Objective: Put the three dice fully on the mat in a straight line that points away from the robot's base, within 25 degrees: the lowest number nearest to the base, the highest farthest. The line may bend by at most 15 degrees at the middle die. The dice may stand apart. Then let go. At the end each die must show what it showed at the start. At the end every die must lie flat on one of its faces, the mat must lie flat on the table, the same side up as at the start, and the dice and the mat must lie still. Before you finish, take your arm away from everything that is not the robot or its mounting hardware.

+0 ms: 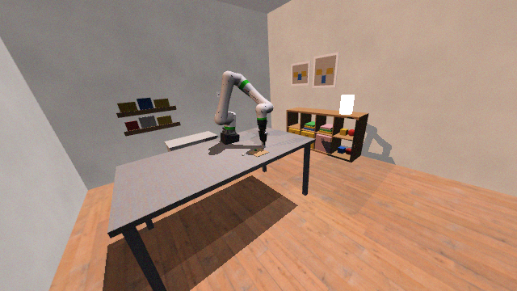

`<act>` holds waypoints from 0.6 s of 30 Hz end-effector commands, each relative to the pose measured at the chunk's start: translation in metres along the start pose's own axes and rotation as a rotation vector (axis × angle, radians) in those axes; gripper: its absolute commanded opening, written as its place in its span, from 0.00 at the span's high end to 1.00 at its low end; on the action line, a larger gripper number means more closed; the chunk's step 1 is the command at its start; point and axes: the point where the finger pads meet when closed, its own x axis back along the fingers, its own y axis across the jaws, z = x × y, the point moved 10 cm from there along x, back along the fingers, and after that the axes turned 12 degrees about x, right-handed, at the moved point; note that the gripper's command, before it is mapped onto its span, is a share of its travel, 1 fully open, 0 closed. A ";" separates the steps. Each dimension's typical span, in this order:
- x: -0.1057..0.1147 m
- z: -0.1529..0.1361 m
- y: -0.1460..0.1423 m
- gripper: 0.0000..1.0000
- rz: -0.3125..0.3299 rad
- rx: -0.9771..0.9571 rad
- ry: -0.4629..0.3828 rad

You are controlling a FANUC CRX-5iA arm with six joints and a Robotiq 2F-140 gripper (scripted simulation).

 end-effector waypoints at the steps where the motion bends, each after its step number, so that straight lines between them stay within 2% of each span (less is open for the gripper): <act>1: 0.003 0.000 0.000 0.93 0.000 0.000 0.000; 5: 0.020 0.000 0.000 0.93 0.000 0.000 0.000; 10: 0.057 0.000 0.000 0.93 0.000 0.000 0.000; 12: 0.057 0.000 0.000 0.93 0.000 0.000 0.000; 18: 0.093 0.000 0.000 0.93 0.000 0.000 0.000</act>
